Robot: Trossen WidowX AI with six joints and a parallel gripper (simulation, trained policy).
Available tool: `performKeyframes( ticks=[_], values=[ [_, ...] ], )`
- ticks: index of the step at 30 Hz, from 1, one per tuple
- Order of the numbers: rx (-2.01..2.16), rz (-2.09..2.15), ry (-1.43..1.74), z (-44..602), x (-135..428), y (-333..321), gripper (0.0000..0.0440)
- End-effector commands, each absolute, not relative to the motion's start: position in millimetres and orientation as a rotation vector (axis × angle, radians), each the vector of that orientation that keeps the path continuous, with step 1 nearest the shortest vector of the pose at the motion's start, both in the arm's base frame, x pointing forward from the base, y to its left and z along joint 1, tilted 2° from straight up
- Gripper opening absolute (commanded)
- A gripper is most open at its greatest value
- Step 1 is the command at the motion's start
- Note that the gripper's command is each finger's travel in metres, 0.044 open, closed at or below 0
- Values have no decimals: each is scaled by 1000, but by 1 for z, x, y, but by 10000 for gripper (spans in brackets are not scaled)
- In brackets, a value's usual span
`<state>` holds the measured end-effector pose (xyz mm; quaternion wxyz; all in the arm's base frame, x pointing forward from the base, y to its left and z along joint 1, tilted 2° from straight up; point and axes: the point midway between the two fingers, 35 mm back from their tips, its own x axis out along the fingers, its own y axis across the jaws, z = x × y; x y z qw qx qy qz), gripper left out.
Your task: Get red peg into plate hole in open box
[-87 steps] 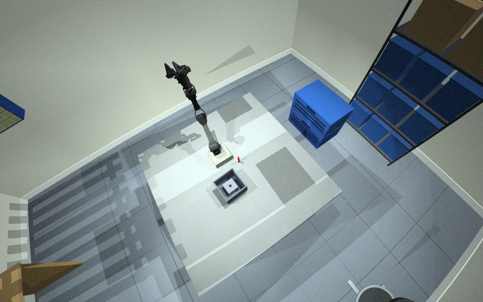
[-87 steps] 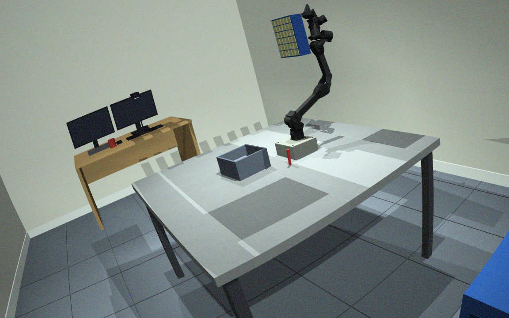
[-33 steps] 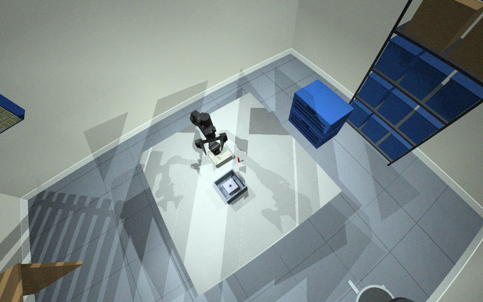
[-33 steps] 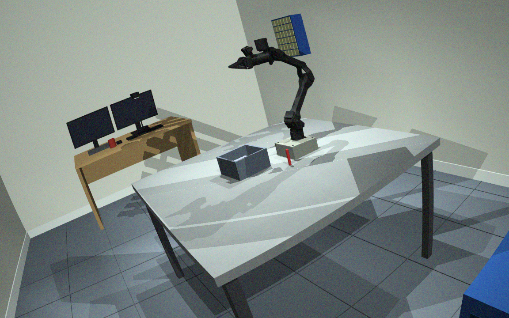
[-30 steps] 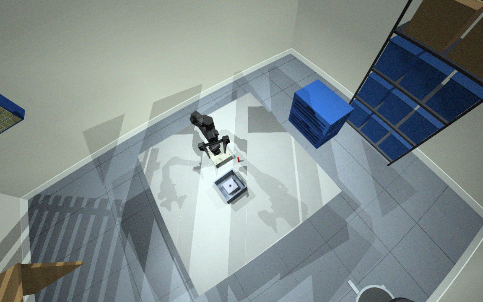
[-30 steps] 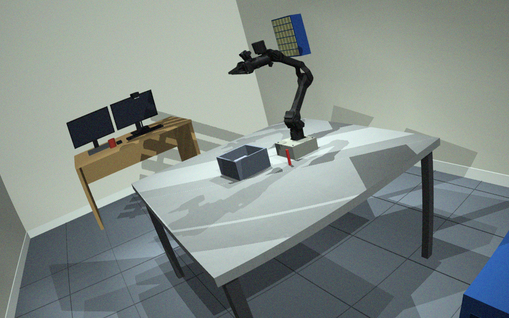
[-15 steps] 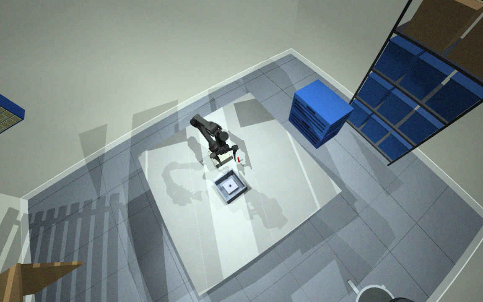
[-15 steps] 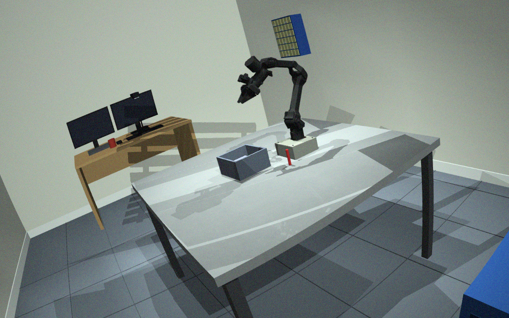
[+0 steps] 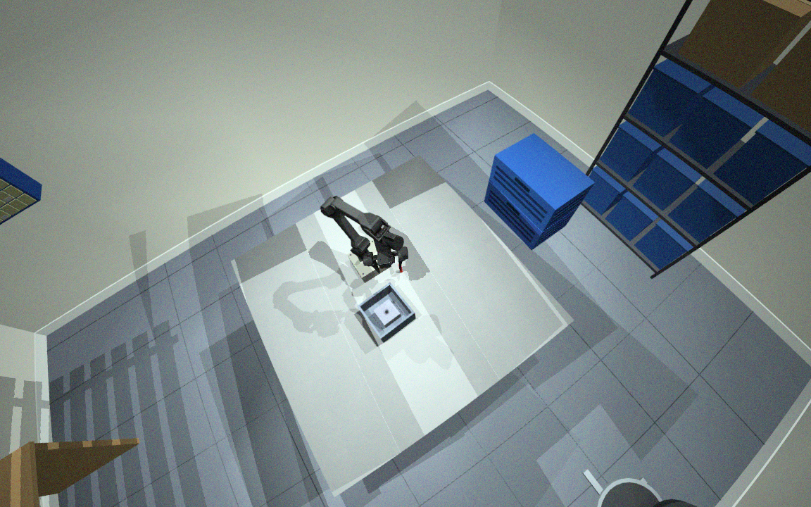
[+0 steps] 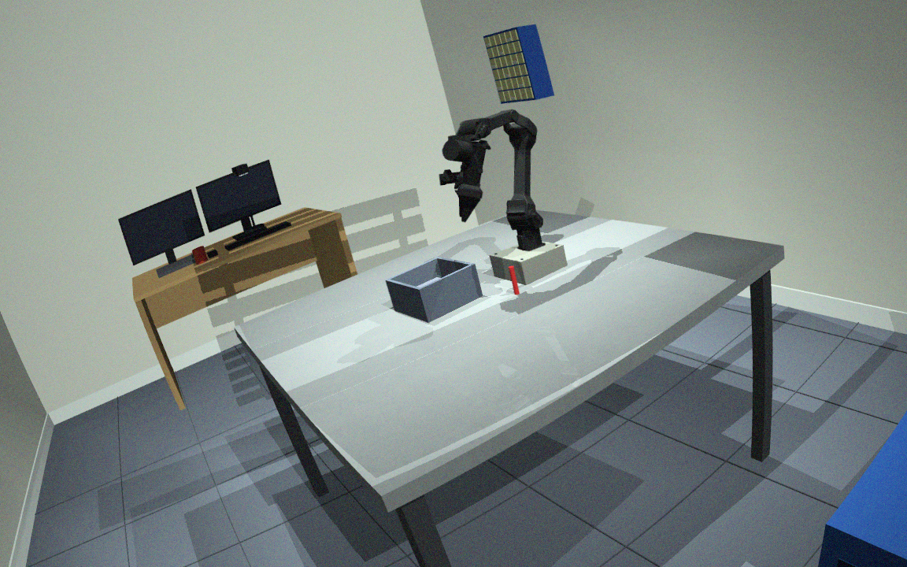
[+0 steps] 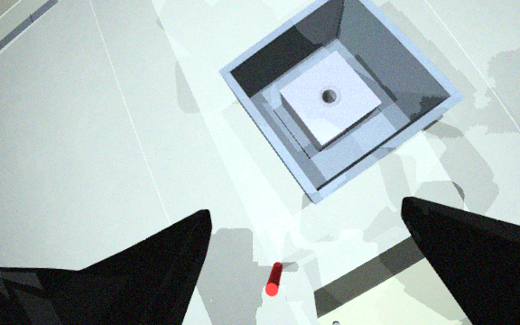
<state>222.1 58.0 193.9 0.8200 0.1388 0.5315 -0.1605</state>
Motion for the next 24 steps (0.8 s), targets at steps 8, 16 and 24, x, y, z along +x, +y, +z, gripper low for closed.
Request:
performKeyframes(
  ticks=[8, 16, 24],
  values=[
    [341, -508, 1376, 143, 183, 81, 440],
    [335, -621, 1488, 109, 162, 96, 440],
    [332, -669, 1528, 77, 156, 108, 440]
  ],
)
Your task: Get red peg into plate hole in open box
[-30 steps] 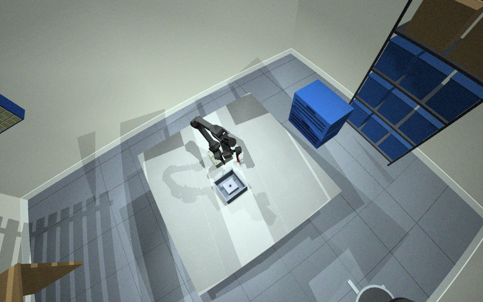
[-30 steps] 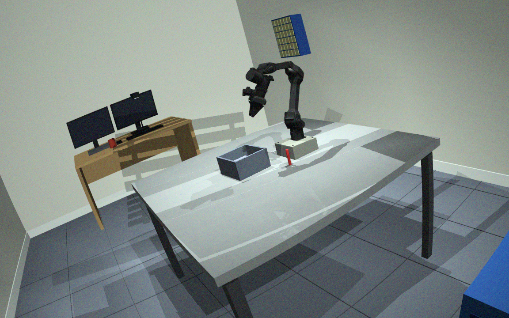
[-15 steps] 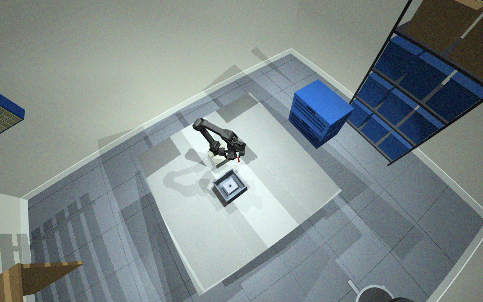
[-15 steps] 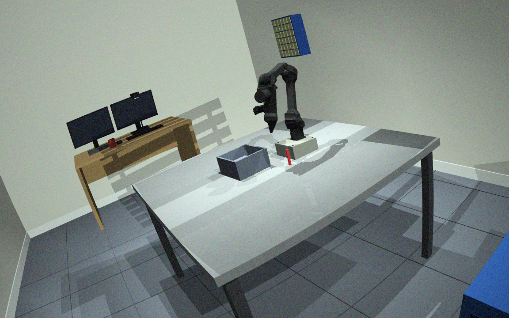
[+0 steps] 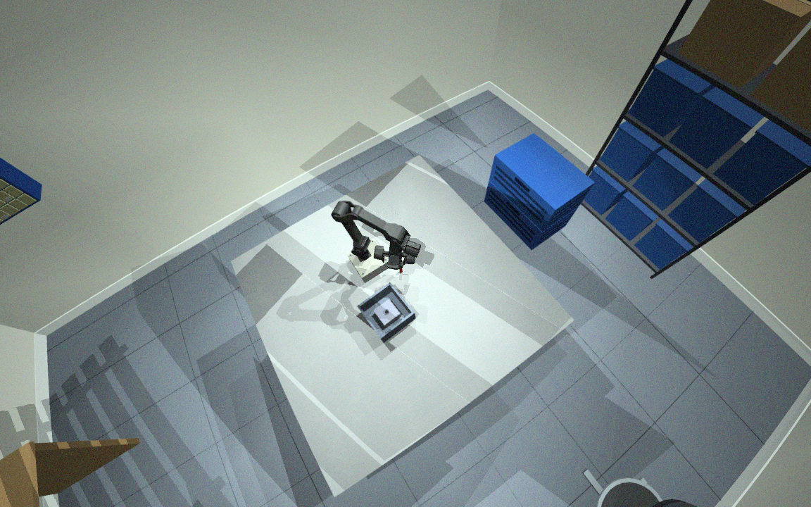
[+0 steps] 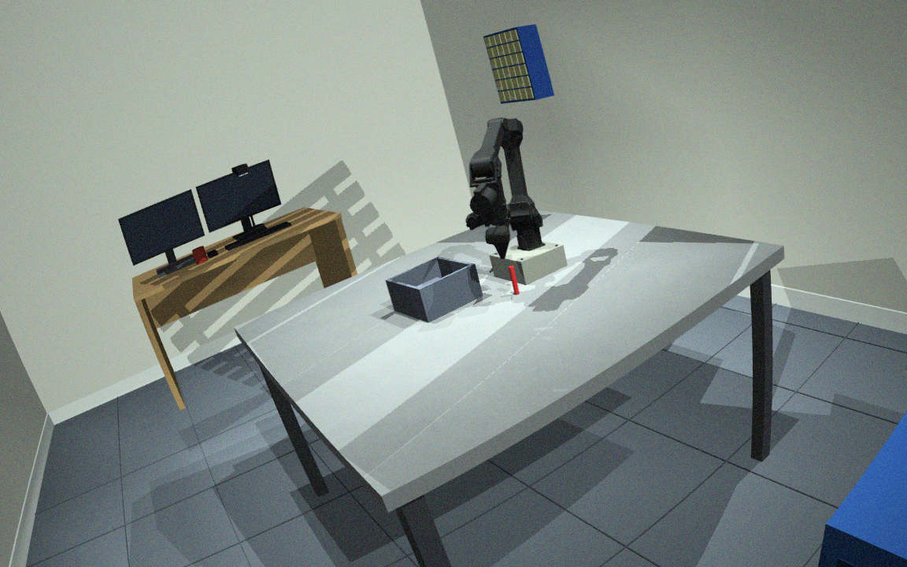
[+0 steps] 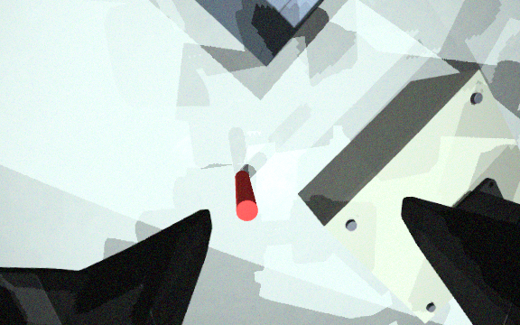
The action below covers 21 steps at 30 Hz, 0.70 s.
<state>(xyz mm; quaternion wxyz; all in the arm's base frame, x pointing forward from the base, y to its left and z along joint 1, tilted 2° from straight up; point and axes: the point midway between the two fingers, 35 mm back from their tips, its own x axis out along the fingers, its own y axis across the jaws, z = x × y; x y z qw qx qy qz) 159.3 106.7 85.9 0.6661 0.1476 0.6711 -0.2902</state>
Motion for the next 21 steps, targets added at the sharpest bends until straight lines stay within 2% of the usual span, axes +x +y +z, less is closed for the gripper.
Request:
performKeyframes(
  ticks=[1, 18, 21],
  values=[
    [332, -670, 1529, 73, 156, 110, 440],
    [372, -646, 1501, 2, 163, 124, 439],
    [371, -646, 1505, -8, 163, 123, 404]
  ],
)
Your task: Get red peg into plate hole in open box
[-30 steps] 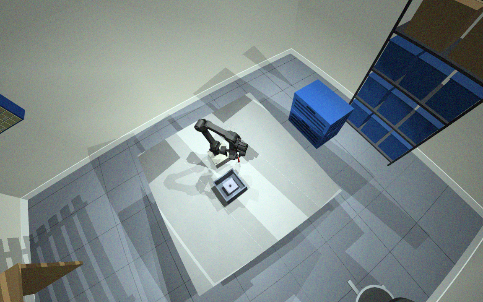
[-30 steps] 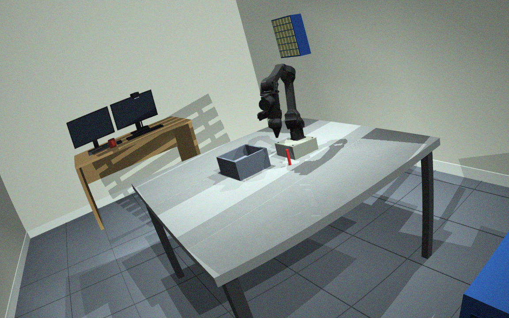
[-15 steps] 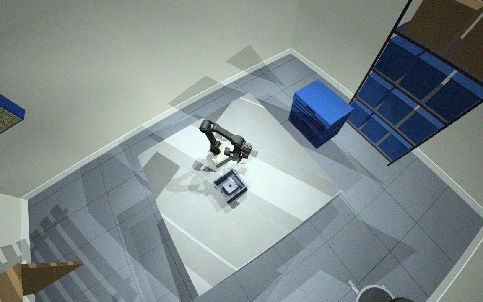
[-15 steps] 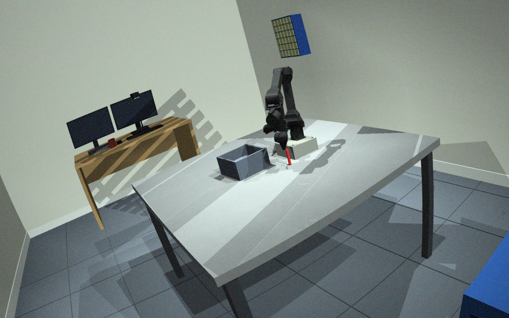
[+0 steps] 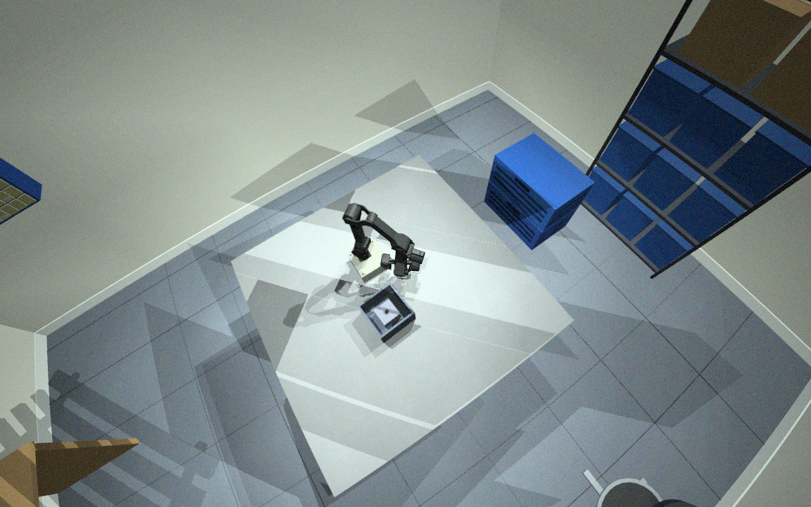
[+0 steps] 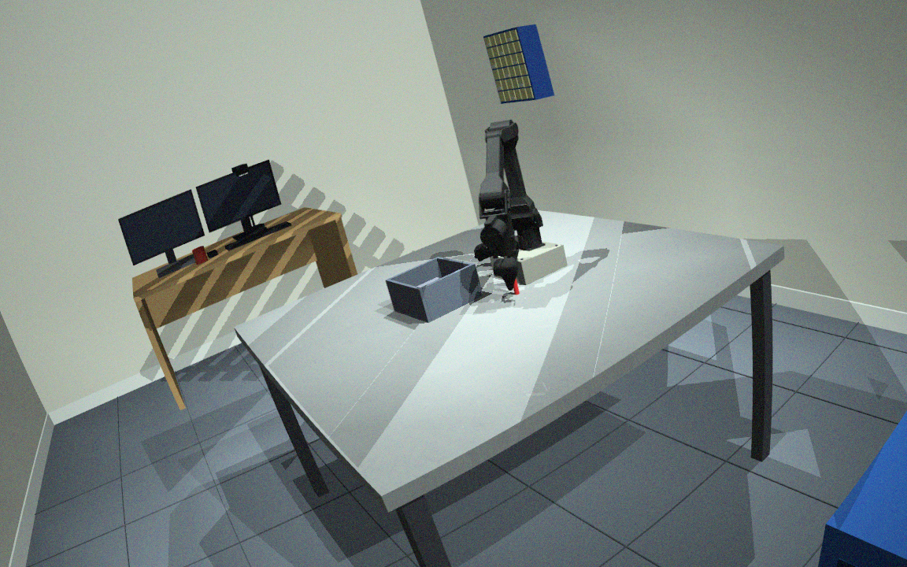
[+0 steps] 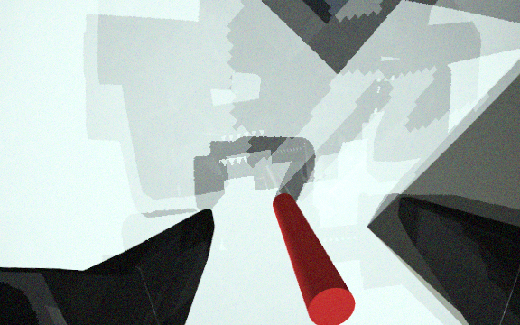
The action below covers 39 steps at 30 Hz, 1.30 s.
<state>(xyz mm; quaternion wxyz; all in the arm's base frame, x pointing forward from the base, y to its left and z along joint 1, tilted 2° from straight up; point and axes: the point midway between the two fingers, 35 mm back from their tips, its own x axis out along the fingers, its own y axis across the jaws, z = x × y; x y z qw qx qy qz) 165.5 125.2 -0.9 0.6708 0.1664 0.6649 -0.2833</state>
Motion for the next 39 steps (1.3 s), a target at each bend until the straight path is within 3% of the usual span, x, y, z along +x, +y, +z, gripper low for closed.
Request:
performKeyframes(
  ticks=[1, 15, 21, 39],
  values=[
    [371, -648, 1508, -11, 162, 123, 378],
    [323, -726, 1558, -30, 154, 117, 22],
    [309, -718, 1505, -11, 169, 117, 0],
    [357, -757, 1355, 65, 214, 103, 0]
  ],
)
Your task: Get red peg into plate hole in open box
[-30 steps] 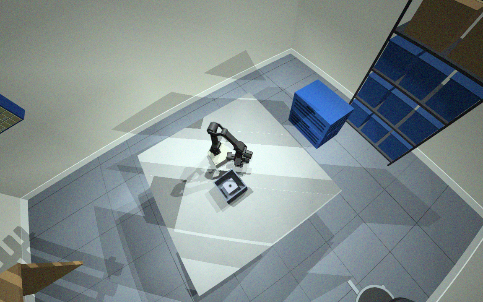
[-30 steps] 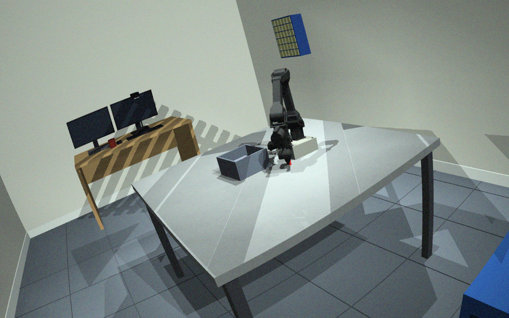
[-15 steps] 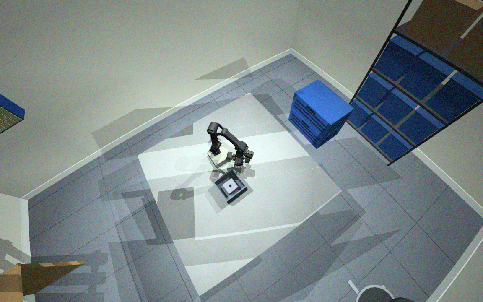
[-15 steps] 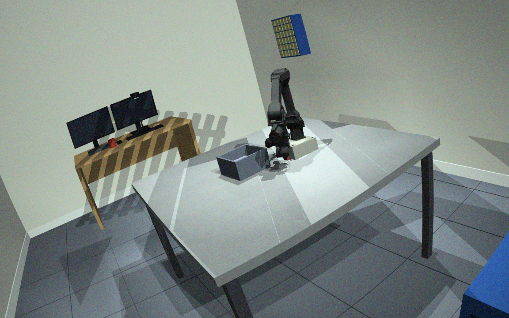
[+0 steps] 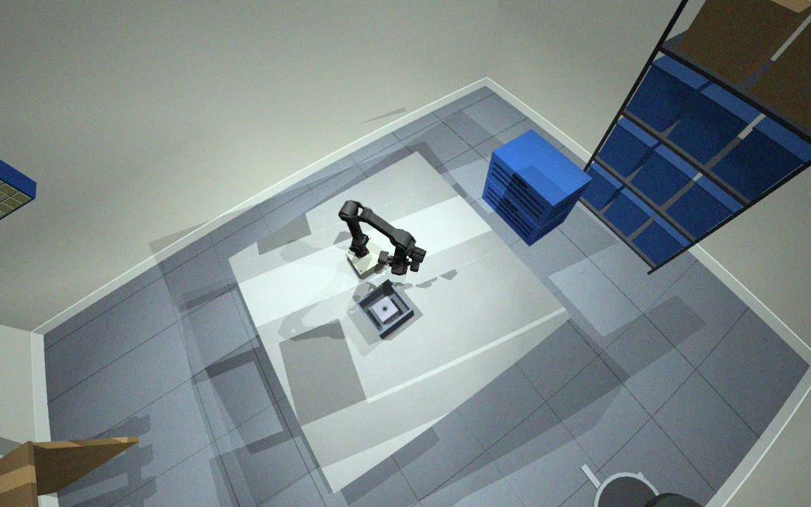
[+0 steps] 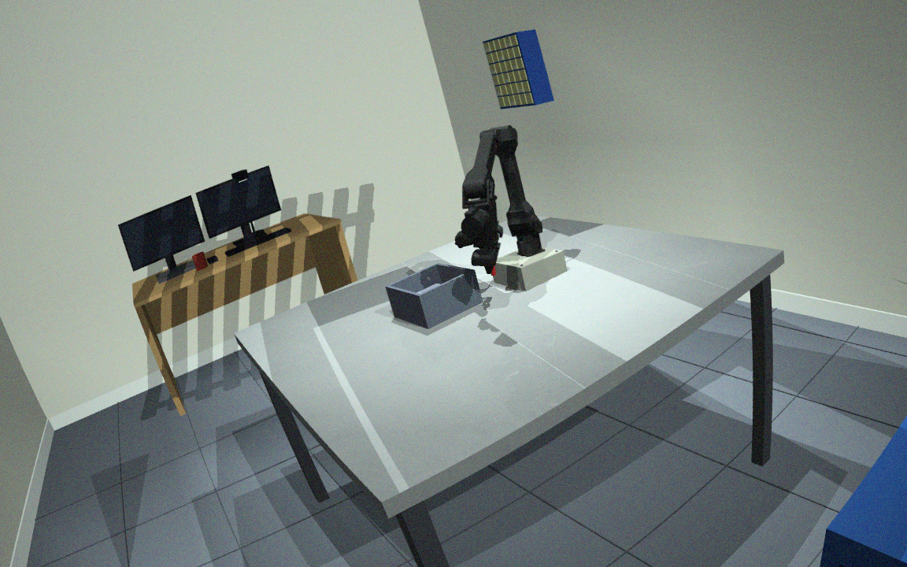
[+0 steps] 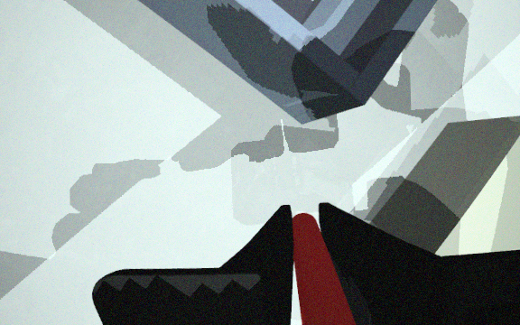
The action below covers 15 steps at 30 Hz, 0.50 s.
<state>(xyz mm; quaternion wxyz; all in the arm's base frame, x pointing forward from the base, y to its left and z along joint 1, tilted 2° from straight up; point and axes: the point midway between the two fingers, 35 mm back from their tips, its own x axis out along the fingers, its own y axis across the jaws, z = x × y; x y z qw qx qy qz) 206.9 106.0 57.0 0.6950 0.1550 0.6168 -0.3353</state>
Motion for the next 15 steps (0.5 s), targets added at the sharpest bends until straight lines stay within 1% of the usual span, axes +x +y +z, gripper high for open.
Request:
performKeyframes(
  ticks=[1, 15],
  values=[
    [365, -765, 1346, 69, 217, 101, 0],
    [476, -867, 1233, 95, 263, 59, 0]
  ],
)
